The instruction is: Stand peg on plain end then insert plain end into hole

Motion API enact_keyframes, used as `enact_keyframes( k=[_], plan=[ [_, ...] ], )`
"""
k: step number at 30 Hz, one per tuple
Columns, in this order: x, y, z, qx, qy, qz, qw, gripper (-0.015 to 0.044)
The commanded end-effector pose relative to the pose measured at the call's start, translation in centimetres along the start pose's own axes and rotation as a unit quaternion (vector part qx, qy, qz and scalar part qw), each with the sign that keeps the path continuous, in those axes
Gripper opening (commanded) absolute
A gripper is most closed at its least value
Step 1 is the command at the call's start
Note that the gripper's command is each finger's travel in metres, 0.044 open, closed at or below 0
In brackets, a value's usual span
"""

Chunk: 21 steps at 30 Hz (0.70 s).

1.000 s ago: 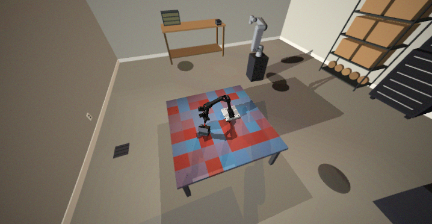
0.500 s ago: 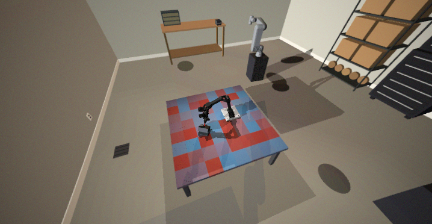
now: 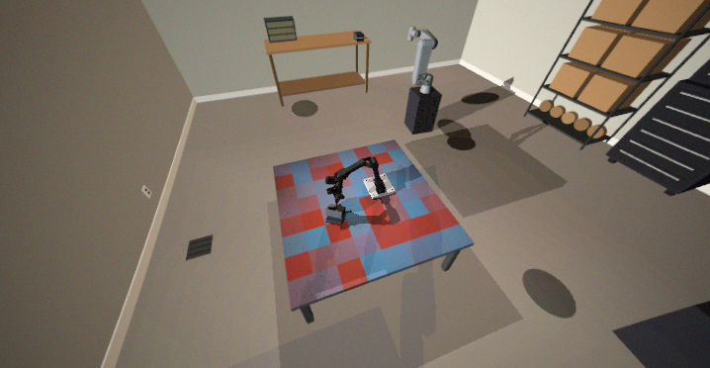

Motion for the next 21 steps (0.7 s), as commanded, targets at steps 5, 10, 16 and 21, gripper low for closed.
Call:
enact_keyframes(
  k=[5,10,16,21],
  plan=[
    [-0.03,-0.44,-0.05,0.001,-0.002,0.000,1.000,0.0000],
    [-0.01,-0.67,-0.05,0.001,-0.002,0.000,1.000,0.0000],
    [0.02,-0.96,-0.04,0.001,-0.002,0.000,1.000,0.0000],
    [0.04,-1.20,-0.05,0.001,-0.002,0.000,1.000,0.0000]
  ],
)
Point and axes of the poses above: the point midway between the two fingers, 35 mm back from their tips, its own y axis back along the fingers, its own x axis across the jaws, z = x × y, the point moved 4 cm from there along y, back along the fingers, and after that the axes turned 5 degrees about -y, right-handed, at the moved point
